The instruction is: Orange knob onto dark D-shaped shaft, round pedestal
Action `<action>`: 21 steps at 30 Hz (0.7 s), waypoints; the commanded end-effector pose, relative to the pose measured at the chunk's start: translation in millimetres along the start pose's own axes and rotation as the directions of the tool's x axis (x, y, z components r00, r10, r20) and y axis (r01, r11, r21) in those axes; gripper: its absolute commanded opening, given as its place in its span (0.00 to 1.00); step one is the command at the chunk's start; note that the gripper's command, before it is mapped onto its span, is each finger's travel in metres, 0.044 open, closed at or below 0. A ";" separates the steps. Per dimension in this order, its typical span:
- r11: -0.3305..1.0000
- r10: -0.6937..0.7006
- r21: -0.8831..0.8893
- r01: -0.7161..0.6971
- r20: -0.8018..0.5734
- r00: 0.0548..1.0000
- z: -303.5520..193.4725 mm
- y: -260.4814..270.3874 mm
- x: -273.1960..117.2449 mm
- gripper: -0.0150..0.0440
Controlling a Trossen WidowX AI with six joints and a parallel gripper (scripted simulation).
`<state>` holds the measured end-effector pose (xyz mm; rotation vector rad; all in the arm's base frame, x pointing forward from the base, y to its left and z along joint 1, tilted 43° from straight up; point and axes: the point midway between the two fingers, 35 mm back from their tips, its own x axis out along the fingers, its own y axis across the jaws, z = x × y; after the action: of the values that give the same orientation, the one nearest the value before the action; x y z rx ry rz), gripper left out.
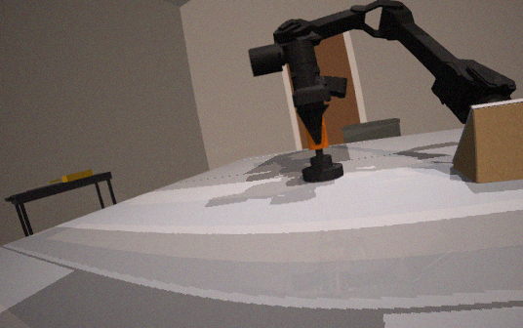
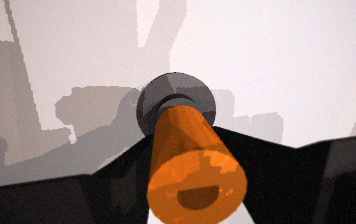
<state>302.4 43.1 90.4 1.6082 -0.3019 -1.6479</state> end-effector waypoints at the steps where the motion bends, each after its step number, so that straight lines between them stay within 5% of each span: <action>1: 1.000 0.000 -0.002 0.000 -0.002 1.000 -0.8 -0.8 0.2 0.25; 21: 1.000 -0.001 -0.003 0.001 -0.002 1.000 -0.2 -0.5 -4.3 0.25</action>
<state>301.4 44.8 90.7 1.6008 -0.2968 -1.6464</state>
